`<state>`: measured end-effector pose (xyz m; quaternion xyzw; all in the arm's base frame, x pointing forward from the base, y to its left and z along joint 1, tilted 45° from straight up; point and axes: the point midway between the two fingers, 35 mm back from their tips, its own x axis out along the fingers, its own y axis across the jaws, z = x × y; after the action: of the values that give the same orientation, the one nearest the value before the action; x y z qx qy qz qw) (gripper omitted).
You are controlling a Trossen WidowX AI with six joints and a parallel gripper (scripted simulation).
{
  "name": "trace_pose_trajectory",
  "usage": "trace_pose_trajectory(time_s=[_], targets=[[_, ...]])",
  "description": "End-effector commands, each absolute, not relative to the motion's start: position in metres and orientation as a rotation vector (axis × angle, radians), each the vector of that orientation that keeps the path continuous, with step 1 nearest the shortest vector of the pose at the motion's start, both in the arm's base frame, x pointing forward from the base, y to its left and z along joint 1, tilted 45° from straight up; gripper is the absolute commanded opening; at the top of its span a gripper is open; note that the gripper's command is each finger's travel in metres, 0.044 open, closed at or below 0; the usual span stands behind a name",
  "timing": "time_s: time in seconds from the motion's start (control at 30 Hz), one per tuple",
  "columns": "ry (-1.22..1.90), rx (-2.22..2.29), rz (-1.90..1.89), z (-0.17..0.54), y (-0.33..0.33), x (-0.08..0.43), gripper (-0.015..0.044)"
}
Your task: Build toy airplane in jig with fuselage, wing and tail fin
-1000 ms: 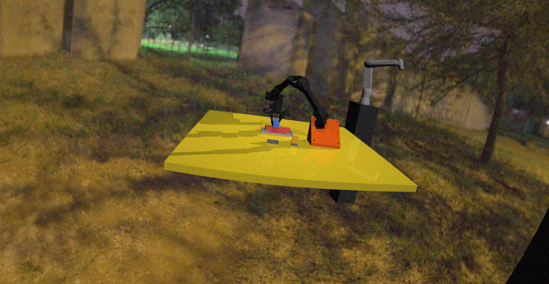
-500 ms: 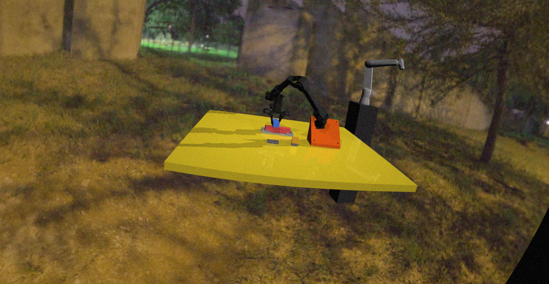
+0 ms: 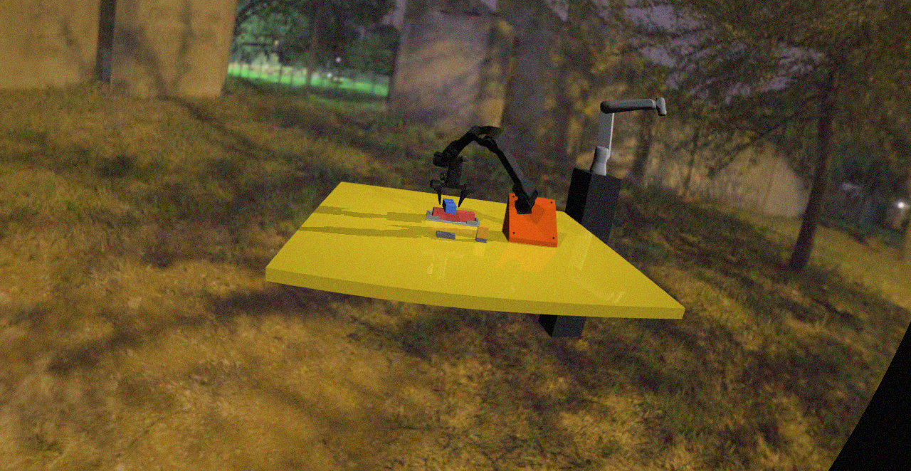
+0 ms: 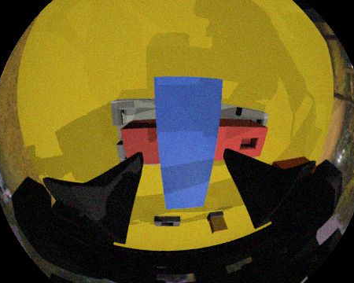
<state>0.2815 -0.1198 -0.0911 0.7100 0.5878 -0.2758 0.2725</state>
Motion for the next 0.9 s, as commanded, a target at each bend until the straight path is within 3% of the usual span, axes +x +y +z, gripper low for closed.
trace_pose_trajectory(time_s=[0.0, 0.2, 0.4, 0.63, 0.87], targets=[[1.583, 1.91, -0.744, -0.091, -0.12, 0.281, 0.044], [1.582, 1.91, -0.745, -0.089, -0.122, 0.281, 0.044], [1.581, 1.91, -0.749, -0.032, -0.178, 0.268, 0.044], [1.582, 1.9, -0.735, -0.032, -0.182, 0.269, 0.044], [1.575, 1.458, -0.219, -0.033, -0.182, 0.27, 0.044]])
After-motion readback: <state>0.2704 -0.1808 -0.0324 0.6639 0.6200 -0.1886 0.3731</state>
